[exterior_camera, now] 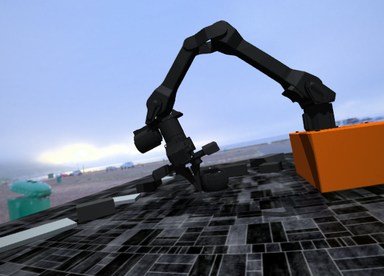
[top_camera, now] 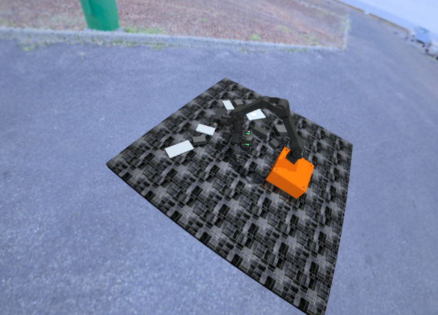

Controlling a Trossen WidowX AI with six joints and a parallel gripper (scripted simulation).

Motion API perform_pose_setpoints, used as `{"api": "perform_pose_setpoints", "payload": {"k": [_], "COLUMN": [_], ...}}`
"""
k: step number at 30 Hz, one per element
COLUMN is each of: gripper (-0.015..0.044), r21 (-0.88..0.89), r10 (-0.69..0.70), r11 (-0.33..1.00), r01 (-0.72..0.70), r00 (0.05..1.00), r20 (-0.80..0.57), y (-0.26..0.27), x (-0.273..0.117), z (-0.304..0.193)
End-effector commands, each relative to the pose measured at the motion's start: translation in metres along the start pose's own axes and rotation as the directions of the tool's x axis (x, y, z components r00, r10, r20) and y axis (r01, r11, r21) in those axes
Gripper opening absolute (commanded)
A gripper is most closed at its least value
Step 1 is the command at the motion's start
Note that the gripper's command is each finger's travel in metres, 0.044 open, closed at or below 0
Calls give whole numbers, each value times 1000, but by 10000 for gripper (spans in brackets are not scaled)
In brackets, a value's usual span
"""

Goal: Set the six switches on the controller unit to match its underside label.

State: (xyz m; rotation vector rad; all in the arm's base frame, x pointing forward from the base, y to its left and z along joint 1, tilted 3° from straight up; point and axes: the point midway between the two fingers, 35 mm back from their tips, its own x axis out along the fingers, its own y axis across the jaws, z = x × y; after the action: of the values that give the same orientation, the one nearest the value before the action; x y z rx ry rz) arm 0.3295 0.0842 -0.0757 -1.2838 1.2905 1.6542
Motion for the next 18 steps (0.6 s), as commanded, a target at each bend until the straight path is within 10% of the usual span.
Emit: {"api": "perform_pose_setpoints", "payload": {"k": [1,18], "gripper": [0,0], "r21": [-1,0], "r10": [9,3], "r11": [1000,1000], "r01": [-9,-3], "r00": [1000,1000], "r20": [0,0], "y": [8,-13], "x": [3,-42], "z": [0,0]}}
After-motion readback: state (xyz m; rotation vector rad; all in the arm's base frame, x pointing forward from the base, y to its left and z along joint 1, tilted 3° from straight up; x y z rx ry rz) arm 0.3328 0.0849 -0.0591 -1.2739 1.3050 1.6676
